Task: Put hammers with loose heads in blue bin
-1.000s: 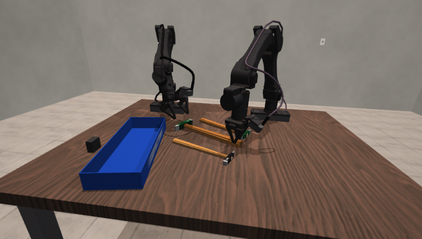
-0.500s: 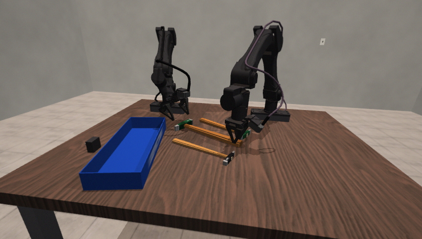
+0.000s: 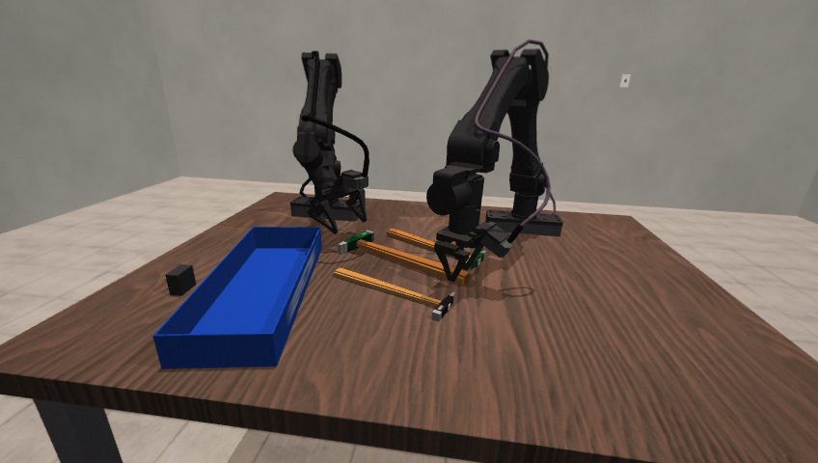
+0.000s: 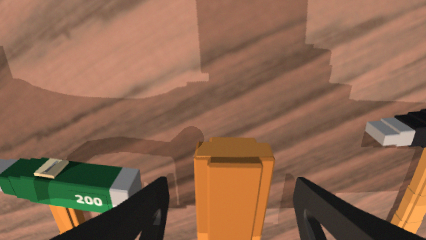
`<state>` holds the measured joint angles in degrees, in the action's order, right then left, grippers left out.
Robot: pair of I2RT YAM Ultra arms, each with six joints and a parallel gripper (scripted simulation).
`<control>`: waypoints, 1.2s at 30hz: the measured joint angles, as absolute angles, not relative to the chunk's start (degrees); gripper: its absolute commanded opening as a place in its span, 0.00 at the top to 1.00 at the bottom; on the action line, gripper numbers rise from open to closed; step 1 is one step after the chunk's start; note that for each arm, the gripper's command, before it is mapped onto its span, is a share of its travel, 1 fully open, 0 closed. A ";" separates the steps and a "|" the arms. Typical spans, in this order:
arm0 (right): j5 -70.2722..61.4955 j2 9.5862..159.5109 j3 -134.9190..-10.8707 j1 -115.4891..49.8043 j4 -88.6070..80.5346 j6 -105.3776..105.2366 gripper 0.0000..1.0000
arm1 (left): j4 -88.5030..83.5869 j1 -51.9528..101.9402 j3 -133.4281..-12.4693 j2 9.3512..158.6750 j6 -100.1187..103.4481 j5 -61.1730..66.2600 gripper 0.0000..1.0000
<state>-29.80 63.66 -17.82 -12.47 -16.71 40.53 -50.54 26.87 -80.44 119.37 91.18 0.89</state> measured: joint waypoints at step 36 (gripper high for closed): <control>-29.80 63.66 -17.82 -12.47 -16.69 40.51 0.00 | -62.22 27.18 -88.03 114.19 91.20 0.16 0.00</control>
